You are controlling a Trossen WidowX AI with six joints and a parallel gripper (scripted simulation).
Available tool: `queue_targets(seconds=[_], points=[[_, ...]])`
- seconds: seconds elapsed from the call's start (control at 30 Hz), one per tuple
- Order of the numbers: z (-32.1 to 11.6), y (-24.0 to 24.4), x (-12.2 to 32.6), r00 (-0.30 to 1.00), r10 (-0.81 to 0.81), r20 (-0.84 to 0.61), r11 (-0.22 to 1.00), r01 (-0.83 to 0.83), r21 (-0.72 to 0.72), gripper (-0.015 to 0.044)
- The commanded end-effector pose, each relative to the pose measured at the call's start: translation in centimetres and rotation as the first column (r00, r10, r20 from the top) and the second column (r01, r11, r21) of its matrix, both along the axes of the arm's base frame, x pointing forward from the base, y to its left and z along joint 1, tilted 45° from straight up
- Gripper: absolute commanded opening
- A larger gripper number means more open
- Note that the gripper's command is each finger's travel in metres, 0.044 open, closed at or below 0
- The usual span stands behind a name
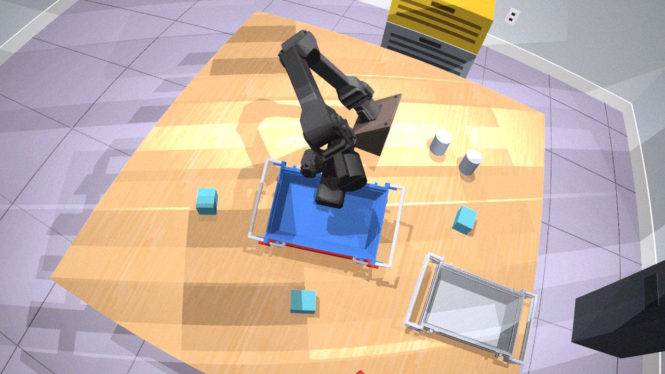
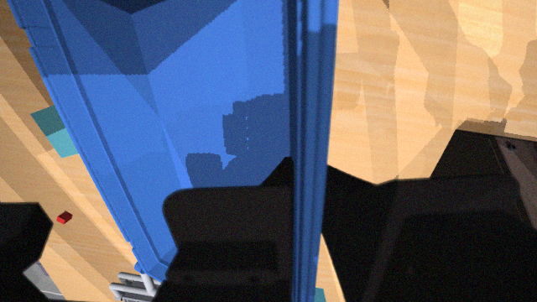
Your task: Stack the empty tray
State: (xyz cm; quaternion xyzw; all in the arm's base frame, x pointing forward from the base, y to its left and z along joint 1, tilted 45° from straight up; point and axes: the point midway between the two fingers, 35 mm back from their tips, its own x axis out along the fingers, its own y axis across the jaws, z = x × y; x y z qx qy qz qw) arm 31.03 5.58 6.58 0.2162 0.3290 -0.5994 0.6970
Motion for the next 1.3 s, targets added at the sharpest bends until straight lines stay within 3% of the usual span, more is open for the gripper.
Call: queue_targets(seconds=[0.0, 1.27], points=[[-0.22, -0.41, -0.33, 1.000, -0.011, -0.013, 1.000, 0.011, -0.002, 0.0000], [-0.70, -0.98, -0.69, 1.000, -0.011, -0.013, 1.000, 0.011, -0.002, 0.0000]])
